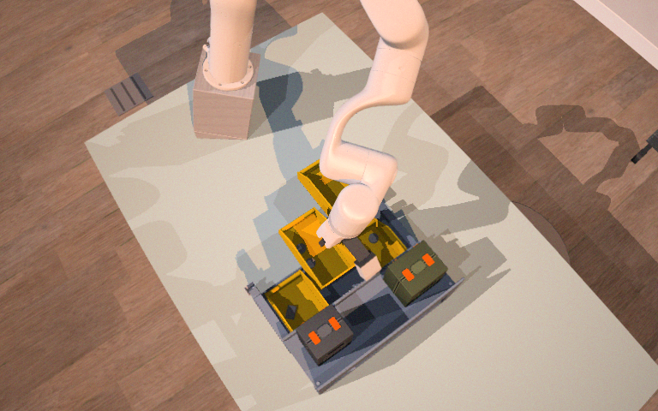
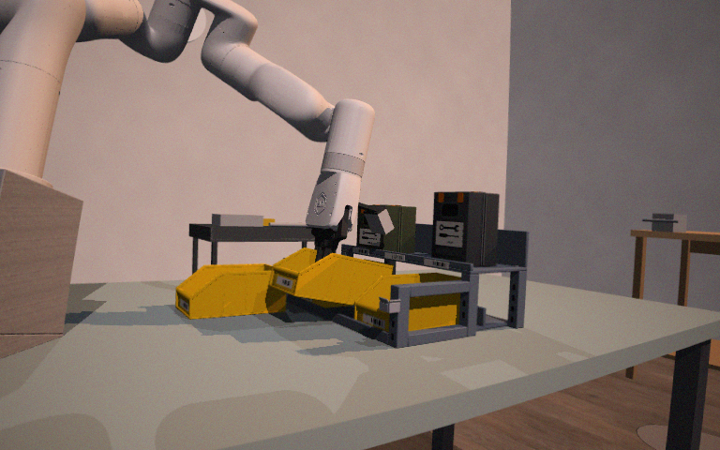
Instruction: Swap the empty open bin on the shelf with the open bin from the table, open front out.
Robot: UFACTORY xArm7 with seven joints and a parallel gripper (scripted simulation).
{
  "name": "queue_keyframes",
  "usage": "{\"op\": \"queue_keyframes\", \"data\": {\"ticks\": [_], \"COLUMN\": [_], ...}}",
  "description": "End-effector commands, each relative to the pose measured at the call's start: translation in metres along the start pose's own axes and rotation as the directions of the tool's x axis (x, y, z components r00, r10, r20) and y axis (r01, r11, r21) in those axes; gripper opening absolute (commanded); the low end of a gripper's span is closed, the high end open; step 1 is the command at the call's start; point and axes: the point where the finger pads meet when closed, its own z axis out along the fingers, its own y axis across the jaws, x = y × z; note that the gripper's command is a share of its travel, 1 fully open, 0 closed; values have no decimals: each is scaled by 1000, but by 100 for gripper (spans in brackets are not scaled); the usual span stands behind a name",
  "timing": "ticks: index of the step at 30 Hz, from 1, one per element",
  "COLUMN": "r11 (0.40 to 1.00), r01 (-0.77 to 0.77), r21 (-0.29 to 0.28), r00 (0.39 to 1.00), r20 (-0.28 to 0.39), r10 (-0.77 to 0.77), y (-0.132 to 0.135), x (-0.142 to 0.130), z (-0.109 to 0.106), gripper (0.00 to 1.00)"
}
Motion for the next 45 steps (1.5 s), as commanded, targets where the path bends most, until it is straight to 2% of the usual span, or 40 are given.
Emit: {"op": "queue_keyframes", "data": {"ticks": [1, 45], "r11": [1000, 1000], "r01": [-1, -1], "r21": [-1, -1], "r00": [1000, 1000], "r20": [-4, -6], "r10": [1, 1], "y": [1, 1], "x": [1, 4], "z": [-2, 12], "gripper": [0, 0]}}
